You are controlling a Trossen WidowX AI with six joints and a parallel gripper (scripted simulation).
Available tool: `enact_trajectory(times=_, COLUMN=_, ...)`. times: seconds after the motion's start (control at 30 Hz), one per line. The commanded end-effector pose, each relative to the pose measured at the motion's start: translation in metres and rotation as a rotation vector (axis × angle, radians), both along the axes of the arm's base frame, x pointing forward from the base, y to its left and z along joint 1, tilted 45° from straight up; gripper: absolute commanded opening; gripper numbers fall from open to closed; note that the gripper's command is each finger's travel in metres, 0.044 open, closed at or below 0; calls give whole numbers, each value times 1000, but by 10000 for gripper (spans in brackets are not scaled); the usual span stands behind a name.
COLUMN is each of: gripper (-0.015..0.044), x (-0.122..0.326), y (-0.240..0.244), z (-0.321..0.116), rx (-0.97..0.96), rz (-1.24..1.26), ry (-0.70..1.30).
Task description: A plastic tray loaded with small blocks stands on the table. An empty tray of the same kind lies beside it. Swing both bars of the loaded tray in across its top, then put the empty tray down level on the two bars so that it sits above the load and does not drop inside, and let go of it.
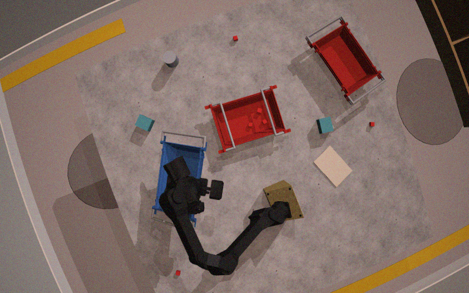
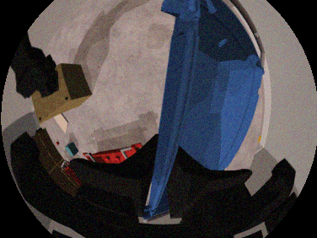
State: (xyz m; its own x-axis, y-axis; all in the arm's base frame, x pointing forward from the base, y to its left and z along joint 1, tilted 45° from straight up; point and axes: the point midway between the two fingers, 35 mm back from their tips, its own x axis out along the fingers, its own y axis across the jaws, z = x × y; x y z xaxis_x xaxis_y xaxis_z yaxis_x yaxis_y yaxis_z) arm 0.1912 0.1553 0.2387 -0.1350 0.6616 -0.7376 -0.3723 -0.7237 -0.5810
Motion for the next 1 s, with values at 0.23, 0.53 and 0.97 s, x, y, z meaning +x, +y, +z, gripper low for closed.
enact_trajectory(times=0.23, gripper=0, x=39, y=-17, z=-17, rx=-30, rz=-152, ry=101)
enact_trajectory(times=0.53, gripper=0, x=66, y=-34, z=-37, rx=-56, rz=-266, ry=202)
enact_trajectory(times=0.97, gripper=0, x=100, y=-65, z=-71, rx=-85, rz=-429, ry=351)
